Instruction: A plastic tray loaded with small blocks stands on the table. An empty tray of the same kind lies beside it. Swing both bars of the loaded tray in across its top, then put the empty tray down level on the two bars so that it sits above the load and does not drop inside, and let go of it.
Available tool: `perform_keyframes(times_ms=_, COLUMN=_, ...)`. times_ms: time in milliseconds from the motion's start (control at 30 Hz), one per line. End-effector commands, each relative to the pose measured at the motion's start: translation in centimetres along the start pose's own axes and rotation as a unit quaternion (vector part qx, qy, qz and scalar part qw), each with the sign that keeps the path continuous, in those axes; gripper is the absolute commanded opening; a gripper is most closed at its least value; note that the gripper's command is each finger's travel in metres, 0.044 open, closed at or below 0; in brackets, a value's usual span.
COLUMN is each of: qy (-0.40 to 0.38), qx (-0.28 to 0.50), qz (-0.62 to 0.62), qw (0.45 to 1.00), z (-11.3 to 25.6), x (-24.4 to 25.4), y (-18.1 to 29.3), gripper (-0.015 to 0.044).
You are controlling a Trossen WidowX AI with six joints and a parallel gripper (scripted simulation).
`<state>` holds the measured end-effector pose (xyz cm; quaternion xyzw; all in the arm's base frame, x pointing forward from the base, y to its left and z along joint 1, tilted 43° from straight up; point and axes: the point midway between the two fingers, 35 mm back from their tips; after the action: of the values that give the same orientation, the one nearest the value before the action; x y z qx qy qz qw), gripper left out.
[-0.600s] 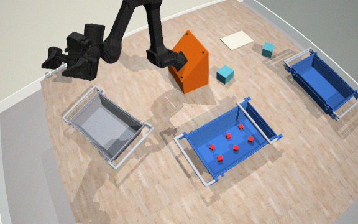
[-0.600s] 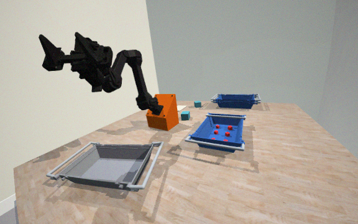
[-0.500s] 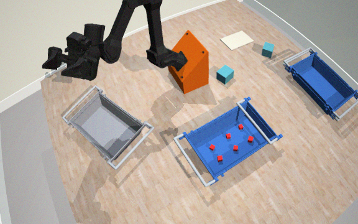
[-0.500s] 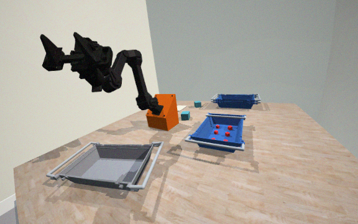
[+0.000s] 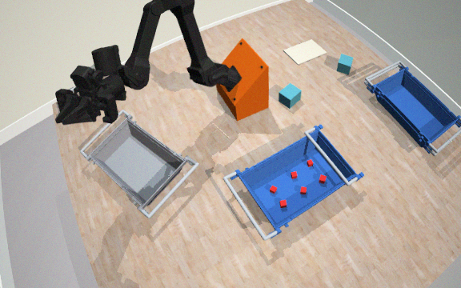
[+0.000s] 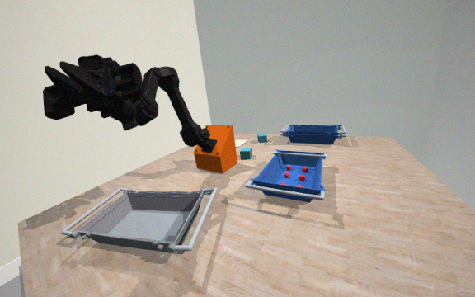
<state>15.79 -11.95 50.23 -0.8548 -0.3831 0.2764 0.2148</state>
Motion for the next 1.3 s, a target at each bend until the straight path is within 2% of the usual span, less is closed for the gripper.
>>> perform_keyframes(times_ms=0, qy=0.028, qx=0.078, qz=-0.071, qw=0.994, z=-1.9, x=-0.6, y=5.2, gripper=0.009)
perform_keyframes(times_ms=167, qy=0.057, qx=0.215, qz=-0.166, qw=0.961, z=-3.7, x=1.0, y=13.5, gripper=0.009)
perform_keyframes(times_ms=333, qy=0.065, qx=0.364, qz=-0.218, qw=0.903, z=-3.5, x=5.4, y=21.2, gripper=0.009)
perform_keyframes(times_ms=500, qy=0.056, qx=0.509, qz=-0.219, qw=0.83, z=-1.3, x=11.2, y=27.3, gripper=0.009)
perform_keyframes(times_ms=667, qy=0.034, qx=0.645, qz=-0.162, qw=0.746, z=2.5, x=16.8, y=31.4, gripper=0.009)
perform_keyframes(times_ms=867, qy=-0.028, qx=0.778, qz=-0.014, qw=0.627, z=8.7, x=23.2, y=33.2, gripper=0.009)
perform_keyframes(times_ms=1067, qy=-0.123, qx=0.828, qz=0.204, qw=0.508, z=13.7, x=27.4, y=31.6, gripper=0.009)
perform_keyframes(times_ms=1133, qy=-0.14, qx=0.825, qz=0.244, qw=0.49, z=14.3, x=27.9, y=31.2, gripper=0.009)
perform_keyframes(times_ms=1267, qy=-0.141, qx=0.825, qz=0.246, qw=0.489, z=14.3, x=28.0, y=31.1, gripper=0.009)
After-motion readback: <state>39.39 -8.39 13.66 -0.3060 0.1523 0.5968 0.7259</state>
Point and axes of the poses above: the point midway between the two fingers, 35 mm back from their tips, its own z axis back along the fingers, its own x axis across the jaws, y = z × x, and after that the axes turned 13 degrees about -z, right-handed
